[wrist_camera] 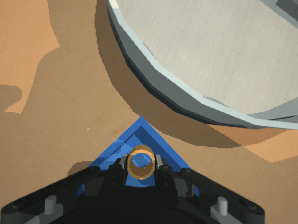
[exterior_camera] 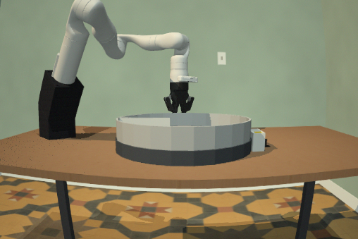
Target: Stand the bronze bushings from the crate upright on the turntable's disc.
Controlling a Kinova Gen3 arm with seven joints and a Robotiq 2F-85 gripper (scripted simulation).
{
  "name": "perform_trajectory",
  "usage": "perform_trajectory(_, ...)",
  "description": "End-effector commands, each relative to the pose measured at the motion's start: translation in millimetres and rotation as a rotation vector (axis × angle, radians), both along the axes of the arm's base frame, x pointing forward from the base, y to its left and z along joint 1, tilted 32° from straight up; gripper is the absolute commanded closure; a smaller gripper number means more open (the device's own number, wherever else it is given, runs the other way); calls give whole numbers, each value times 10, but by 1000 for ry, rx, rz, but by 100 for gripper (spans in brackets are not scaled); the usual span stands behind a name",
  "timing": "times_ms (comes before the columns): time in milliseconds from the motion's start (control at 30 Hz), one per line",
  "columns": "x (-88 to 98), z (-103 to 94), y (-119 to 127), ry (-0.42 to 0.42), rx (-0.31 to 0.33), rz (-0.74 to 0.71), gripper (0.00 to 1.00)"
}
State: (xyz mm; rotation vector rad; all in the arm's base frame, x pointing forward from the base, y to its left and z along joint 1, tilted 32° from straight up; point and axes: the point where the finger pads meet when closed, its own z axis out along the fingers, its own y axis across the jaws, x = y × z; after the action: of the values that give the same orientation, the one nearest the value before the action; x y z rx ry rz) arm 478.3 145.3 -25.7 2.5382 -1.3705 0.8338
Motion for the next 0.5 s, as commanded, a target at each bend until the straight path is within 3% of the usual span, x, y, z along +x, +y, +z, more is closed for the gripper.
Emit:
perform_trajectory(0, -87, 164, 113, 5, 7, 12, 100)
perform_trajectory(467, -265, 570, 266, 1, 4, 12, 100)
